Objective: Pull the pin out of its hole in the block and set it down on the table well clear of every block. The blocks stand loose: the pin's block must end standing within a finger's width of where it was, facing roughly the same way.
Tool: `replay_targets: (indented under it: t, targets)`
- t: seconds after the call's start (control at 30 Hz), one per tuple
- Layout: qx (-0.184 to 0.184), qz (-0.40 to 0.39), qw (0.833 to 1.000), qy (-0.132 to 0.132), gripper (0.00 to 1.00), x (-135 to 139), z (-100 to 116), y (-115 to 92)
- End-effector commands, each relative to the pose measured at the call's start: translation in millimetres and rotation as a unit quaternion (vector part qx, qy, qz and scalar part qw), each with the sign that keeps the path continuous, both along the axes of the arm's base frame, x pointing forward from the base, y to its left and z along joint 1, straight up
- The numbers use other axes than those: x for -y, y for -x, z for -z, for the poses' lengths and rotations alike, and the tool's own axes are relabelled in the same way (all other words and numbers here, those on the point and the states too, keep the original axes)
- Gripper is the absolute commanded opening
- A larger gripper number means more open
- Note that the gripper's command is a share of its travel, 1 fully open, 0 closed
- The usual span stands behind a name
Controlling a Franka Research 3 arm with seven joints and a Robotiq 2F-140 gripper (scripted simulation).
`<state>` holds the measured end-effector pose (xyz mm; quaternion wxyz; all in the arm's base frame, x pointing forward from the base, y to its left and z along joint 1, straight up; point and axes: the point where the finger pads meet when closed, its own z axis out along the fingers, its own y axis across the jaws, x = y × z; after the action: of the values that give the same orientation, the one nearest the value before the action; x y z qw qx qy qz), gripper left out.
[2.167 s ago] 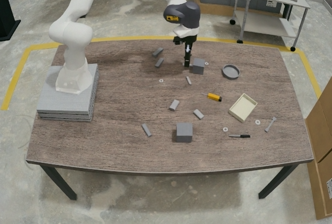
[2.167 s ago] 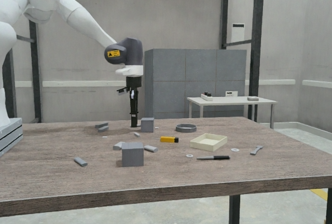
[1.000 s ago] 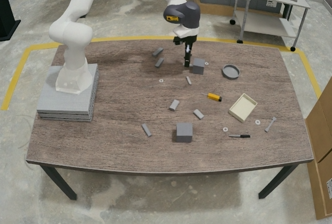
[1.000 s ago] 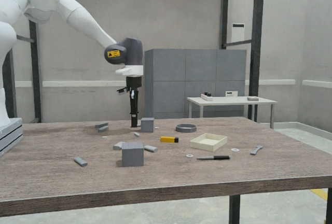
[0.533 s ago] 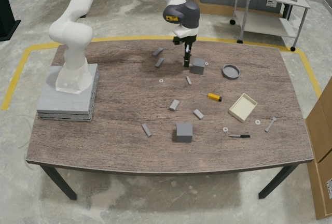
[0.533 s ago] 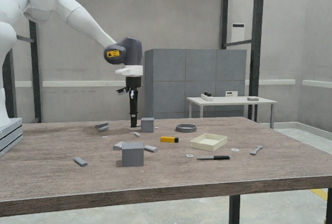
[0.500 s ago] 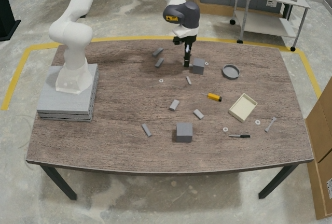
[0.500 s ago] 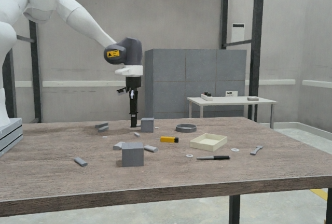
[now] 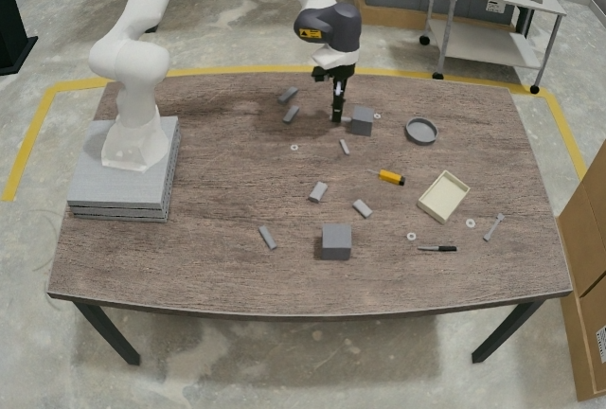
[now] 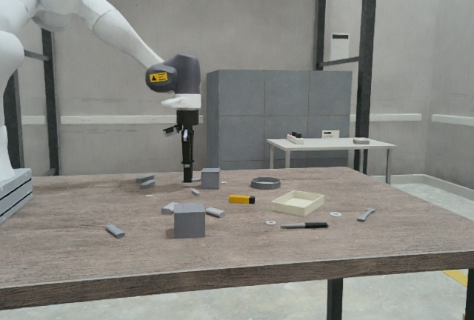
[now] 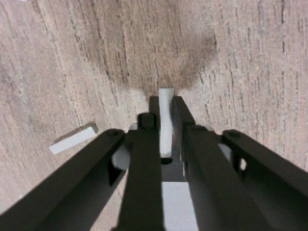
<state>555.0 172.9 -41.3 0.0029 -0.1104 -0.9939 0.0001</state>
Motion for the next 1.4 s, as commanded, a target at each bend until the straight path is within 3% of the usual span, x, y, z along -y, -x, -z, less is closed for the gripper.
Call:
replay_targets:
  t: [0.0, 1.37]
  targets:
    - [0.003, 0.003, 1.000, -0.001, 0.10, -0.4, -1.1, -1.2]
    - [0.006, 0.003, 1.000, 0.001, 0.10, 1.1, -1.7, -1.7]
